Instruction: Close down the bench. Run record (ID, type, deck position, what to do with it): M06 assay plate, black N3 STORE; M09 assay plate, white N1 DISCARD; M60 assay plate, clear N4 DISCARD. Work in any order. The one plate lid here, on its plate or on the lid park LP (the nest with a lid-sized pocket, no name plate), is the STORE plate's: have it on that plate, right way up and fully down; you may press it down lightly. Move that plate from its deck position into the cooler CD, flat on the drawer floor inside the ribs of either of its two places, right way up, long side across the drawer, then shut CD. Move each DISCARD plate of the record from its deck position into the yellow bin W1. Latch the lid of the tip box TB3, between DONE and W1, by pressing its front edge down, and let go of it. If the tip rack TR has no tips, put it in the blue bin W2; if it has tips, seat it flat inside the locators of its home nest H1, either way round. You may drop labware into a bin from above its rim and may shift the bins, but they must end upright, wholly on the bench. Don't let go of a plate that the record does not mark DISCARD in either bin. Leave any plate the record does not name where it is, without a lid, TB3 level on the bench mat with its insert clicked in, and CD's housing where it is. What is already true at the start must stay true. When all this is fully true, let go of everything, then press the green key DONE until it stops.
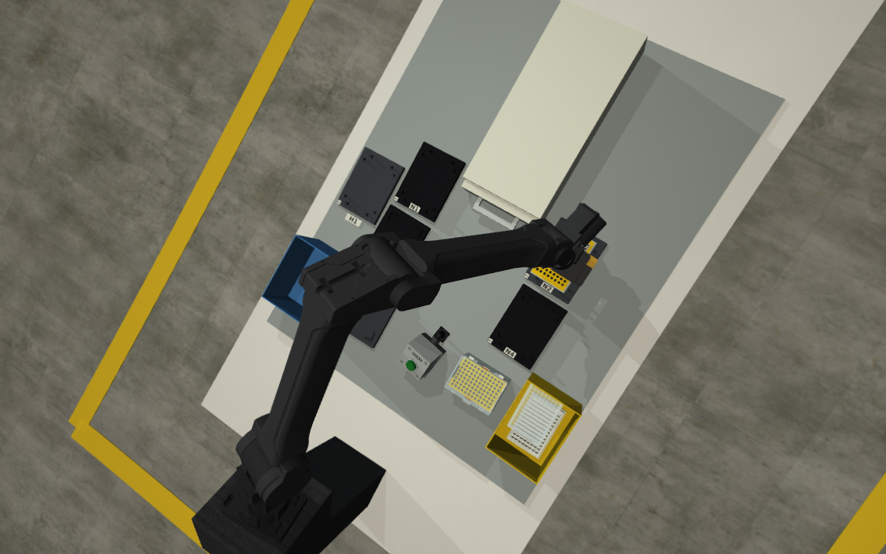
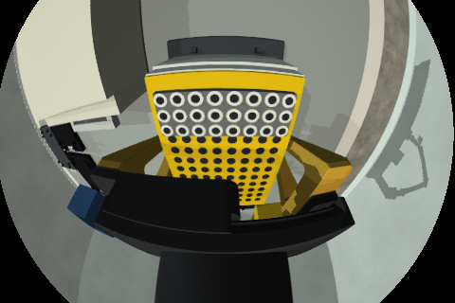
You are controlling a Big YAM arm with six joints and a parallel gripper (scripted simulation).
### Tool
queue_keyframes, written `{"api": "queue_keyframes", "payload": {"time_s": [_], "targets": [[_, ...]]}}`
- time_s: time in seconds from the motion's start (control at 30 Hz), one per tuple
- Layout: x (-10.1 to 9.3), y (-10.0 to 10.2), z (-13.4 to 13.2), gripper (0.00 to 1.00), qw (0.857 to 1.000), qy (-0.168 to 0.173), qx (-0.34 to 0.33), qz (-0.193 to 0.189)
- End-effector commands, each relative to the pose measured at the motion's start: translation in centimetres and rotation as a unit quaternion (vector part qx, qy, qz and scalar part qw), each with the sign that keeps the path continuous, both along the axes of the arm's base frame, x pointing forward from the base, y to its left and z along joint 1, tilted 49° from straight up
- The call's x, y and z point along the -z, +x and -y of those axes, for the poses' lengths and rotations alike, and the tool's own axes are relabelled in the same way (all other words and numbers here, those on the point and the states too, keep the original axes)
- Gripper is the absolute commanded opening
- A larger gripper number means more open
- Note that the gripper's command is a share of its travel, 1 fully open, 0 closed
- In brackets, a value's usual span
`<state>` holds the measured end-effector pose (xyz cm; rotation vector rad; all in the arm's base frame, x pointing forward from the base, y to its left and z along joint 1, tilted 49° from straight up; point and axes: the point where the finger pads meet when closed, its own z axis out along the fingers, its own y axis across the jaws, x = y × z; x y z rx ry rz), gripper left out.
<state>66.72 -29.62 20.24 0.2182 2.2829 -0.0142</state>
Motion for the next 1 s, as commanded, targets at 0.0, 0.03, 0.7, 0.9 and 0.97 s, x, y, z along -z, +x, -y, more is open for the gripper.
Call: {"api": "queue_keyframes", "payload": {"time_s": [0.0,0.03,0.7,0.9,0.97], "targets": [[-3.6,-1.0,1.3,0.0,1.0,-0.014,0.005,0.018],[-3.3,-1.3,1.2,0.0,1.0,-0.012,0.004,0.015],[-3.6,-2.9,0.8,0.0,1.0,-0.008,0.003,0.007],[-4.9,-3.5,0.6,0.0,1.0,-0.011,0.003,0.013],[-5.6,-3.5,0.6,0.0,1.0,-0.014,0.003,0.017]]}}
